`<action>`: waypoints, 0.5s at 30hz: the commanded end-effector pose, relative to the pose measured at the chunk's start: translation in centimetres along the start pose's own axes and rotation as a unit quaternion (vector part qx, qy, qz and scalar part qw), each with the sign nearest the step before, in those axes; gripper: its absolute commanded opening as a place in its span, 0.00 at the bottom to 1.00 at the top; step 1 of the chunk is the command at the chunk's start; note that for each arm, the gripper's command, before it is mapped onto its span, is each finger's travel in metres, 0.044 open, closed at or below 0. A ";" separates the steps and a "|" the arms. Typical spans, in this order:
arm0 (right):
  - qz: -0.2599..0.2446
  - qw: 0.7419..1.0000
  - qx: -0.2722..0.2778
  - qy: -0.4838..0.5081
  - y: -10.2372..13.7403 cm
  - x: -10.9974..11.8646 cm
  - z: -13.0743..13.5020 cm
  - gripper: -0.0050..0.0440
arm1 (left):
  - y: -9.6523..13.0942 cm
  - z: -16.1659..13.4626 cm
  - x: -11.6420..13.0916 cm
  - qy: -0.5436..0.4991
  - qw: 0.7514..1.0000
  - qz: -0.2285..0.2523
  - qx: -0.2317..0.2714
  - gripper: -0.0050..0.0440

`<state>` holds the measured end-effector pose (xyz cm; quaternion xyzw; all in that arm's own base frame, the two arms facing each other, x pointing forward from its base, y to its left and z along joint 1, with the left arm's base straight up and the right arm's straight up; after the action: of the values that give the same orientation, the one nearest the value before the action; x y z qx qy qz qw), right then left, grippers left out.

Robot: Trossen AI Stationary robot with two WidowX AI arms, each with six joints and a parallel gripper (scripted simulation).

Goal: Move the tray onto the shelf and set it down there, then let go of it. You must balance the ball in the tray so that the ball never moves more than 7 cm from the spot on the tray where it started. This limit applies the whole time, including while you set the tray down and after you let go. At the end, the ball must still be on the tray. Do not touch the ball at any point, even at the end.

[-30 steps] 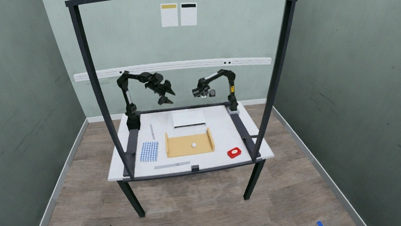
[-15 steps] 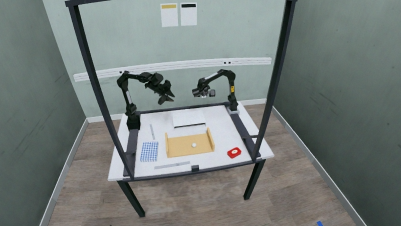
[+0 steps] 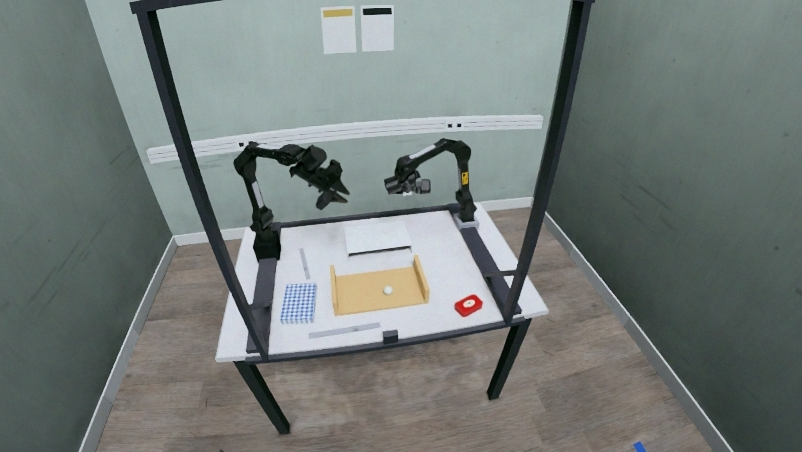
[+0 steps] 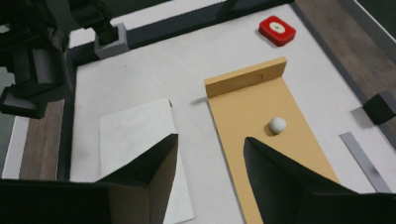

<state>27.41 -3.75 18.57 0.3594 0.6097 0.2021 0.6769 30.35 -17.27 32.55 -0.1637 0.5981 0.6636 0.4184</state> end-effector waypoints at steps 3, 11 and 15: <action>0.003 1.000 -0.010 -0.009 0.5 -0.5 0.0 0.47 | 0.9 0.4 -0.6 0.007 1.000 -0.016 0.000 0.47; 0.003 1.000 -0.010 -0.009 0.5 -0.5 0.0 0.47 | 0.9 0.4 -0.6 0.007 1.000 -0.016 0.000 0.47; 0.020 0.999 -0.017 0.041 1.1 0.5 0.6 0.47 | 0.1 -0.6 -0.7 0.035 0.999 -0.003 0.014 0.47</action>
<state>27.52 -3.57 18.54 0.3586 0.6187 0.2122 0.6660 30.47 -17.41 32.45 -0.1719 0.6062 0.6603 0.4086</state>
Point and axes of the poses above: on each arm, the point midway between the two fingers, 35 mm back from their tips, its own y axis back along the fingers, its own z axis across the jaws, x = y × z, the point moved 6 cm from there along y, back along the fingers, and after that the axes turned 2 degrees about -y, right-handed, at the moved point
